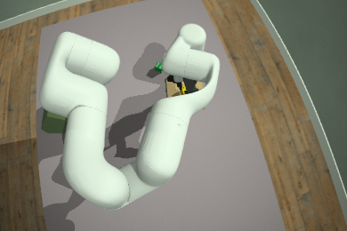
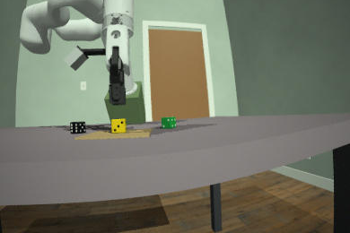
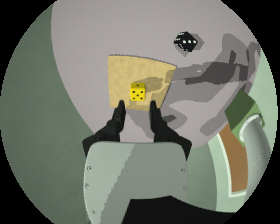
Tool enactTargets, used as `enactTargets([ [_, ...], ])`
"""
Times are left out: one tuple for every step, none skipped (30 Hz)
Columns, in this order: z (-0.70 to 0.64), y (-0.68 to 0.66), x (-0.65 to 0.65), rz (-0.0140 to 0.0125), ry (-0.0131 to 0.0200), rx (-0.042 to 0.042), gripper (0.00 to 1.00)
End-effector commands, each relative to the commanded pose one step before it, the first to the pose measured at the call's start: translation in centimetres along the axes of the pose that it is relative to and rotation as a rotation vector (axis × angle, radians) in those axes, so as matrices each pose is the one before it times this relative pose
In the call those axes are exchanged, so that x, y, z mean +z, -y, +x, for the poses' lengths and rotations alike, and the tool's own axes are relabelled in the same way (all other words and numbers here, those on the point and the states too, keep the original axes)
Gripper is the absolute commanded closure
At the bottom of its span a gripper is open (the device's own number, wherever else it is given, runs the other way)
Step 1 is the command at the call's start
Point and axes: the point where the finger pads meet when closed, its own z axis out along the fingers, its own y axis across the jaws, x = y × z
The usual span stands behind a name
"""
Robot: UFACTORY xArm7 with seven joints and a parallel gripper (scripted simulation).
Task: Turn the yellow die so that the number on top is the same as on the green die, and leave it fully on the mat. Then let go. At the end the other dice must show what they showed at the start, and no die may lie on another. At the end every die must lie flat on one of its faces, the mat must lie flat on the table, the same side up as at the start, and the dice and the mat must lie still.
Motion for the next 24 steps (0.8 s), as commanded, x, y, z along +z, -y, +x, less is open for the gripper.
enactTargets([
  [0.040,0.033,-1.170,0.00010,-0.00018,0.00005,0.53],
  [0.000,0.001,-0.265,0.00000,0.00001,0.00001,0.53],
  [0.000,-0.001,-0.224,0.00000,-0.00001,-0.00001,0.53],
  [0.000,0.001,-0.179,0.00000,0.00001,0.00001,0.53],
  [0.000,0.000,-0.133,0.00000,0.00000,0.00000,0.53],
  [0.000,-0.001,-0.089,0.00000,0.00000,-0.00001,0.53],
  [0.000,0.000,-0.050,0.00000,0.00000,0.00000,0.53],
  [0.000,0.000,-0.020,0.00000,0.00000,0.00000,0.53],
  [0.000,0.000,-0.003,0.00000,0.00000,0.00000,0.53],
  [-0.001,-0.003,0.004,-0.00024,-0.00067,-0.00001,0.53],
  [-0.006,-0.020,0.023,-0.00143,-0.00417,-0.00003,0.53],
  [-0.014,-0.045,0.051,-0.00316,-0.00981,-0.00008,0.53],
  [-0.024,-0.065,0.076,-0.00464,-0.01634,-0.00012,0.53],
  [-0.032,-0.072,0.085,-0.00522,-0.02272,-0.00014,0.53],
  [-0.040,-0.062,0.075,-0.00452,-0.02807,-0.00010,0.53],
  [-0.047,-0.034,0.044,-0.00263,-0.03167,0.00004,0.53],
  [0.000,0.000,0.000,0.00000,0.00000,0.00000,0.53],
  [0.000,0.000,0.000,0.00000,0.00000,0.00000,0.53],
  [-0.051,0.002,0.002,-0.00002,-0.03301,0.00028,0.53],
  [-0.052,0.038,-0.042,0.00257,-0.03190,0.00057,0.53],
  [-0.049,0.062,-0.074,0.00445,-0.02846,0.00082,0.53],
  [-0.042,0.071,-0.086,0.00514,-0.02317,0.00091,0.53],
  [-0.032,0.063,-0.077,0.00457,-0.01674,0.00082,0.53],
  [-0.020,0.042,-0.053,0.00311,-0.01008,0.00056,0.53],
])
